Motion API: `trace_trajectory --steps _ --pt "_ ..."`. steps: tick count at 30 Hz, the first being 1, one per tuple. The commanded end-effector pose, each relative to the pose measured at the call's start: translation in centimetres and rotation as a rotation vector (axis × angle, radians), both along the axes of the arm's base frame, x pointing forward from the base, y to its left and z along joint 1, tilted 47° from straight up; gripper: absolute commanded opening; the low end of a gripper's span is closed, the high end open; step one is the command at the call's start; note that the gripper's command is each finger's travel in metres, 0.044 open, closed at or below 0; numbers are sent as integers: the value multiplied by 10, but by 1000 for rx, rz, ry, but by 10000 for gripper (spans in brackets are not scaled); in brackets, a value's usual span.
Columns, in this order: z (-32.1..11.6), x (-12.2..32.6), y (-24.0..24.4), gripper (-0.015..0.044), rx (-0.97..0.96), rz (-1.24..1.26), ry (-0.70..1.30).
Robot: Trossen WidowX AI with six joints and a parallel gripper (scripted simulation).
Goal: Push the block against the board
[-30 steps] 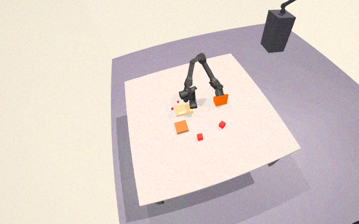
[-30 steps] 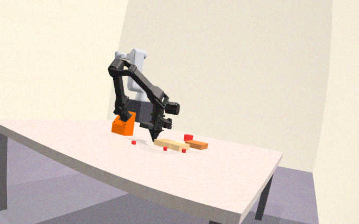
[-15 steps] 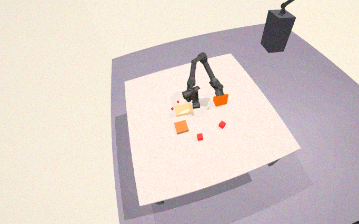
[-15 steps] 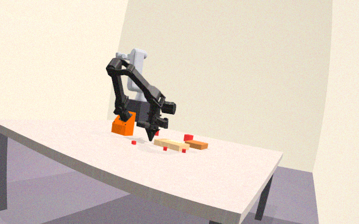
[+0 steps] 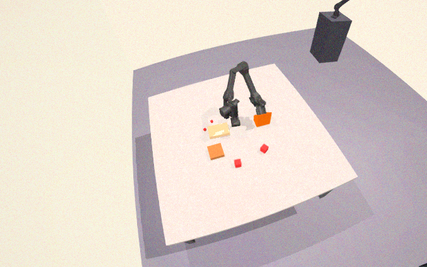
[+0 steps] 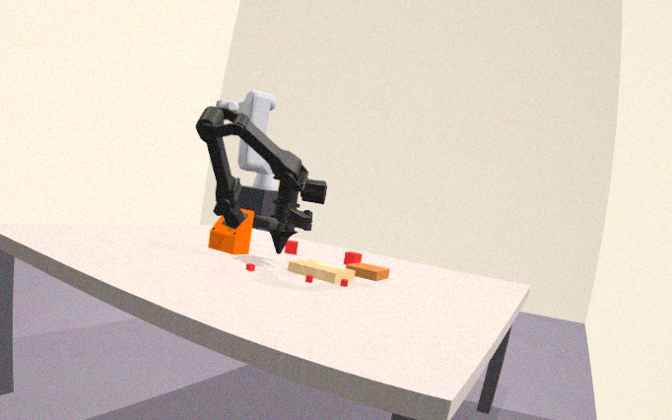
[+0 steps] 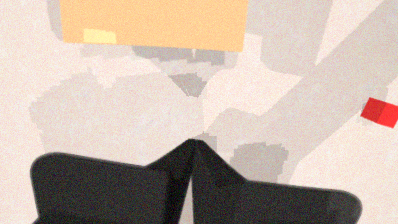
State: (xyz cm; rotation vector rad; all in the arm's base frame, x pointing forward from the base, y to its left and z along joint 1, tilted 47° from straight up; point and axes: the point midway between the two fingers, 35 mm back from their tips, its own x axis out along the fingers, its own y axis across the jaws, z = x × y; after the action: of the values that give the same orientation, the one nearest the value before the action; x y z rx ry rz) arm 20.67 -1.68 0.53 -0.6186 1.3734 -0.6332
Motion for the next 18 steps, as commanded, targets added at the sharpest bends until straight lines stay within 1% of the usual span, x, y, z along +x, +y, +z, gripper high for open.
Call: trace_trajectory --steps 1,6,18 --pt "18 -1 18 0 7 -2 -14" --pt "19 2 19 0 10 -17 -30" --pt "31 55 25 0 56 -293 -321"
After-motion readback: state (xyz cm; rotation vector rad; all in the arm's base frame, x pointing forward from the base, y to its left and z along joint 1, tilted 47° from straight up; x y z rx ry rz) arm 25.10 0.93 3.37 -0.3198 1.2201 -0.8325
